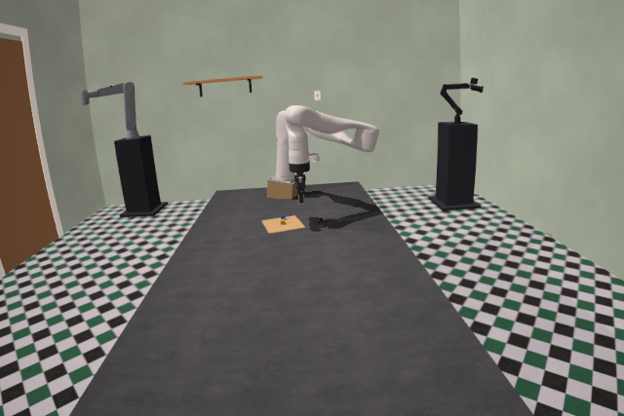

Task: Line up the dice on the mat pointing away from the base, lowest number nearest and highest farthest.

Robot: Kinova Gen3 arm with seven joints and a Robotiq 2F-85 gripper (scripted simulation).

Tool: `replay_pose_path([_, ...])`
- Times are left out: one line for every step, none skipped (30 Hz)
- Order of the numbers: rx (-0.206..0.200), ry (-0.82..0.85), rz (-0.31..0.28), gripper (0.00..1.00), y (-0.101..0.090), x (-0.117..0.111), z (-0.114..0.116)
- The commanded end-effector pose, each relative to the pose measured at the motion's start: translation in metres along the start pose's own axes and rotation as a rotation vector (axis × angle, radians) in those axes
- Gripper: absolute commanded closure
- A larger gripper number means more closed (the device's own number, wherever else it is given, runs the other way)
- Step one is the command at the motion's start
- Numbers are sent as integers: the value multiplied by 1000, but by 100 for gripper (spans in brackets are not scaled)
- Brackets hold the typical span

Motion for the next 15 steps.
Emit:
replay_pose_path([-1, -98, 0, 0, 1, -9, -1])
replay_pose_path([-1, -140, 0, 0, 1, -11, -2])
replay_pose_path([-1, -182, 0, 0, 2, -13, -2])
replay_pose_path([-1, -223, 0, 0, 2, -16, -2])
replay_pose_path([-1, -263, 0, 0, 2, -18, -2])
replay_pose_path([-1, -304, 0, 0, 2, -20, -3])
replay_pose_path([-1, -343, 0, 0, 3, -22, -3])
replay_pose_path([-1, -383, 0, 0, 3, -24, -3])
replay_pose_path([-1, -421, 1, 0, 3, -26, -4])
replay_pose_path([-1, -459, 1, 0, 4, -28, -4])
replay_pose_path([-1, -459, 1, 0, 4, -28, -4])
replay_pose_path([-1, -459, 1, 0, 4, -28, -4])
replay_pose_path([-1, -496, 1, 0, 4, -30, -4])
replay_pose_path([-1, -533, 1, 0, 4, -32, -4])
replay_pose_path([-1, -569, 1, 0, 4, -34, -5])
Point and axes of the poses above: the point where the finger pads meet when closed, its own y axis out along the fingers, its own z axis across the jaws, x = y × z, the point moved 10 cm from there along -y, back along the fingers, and after that the axes turned 5 degrees about y, right-handed, at the moved point
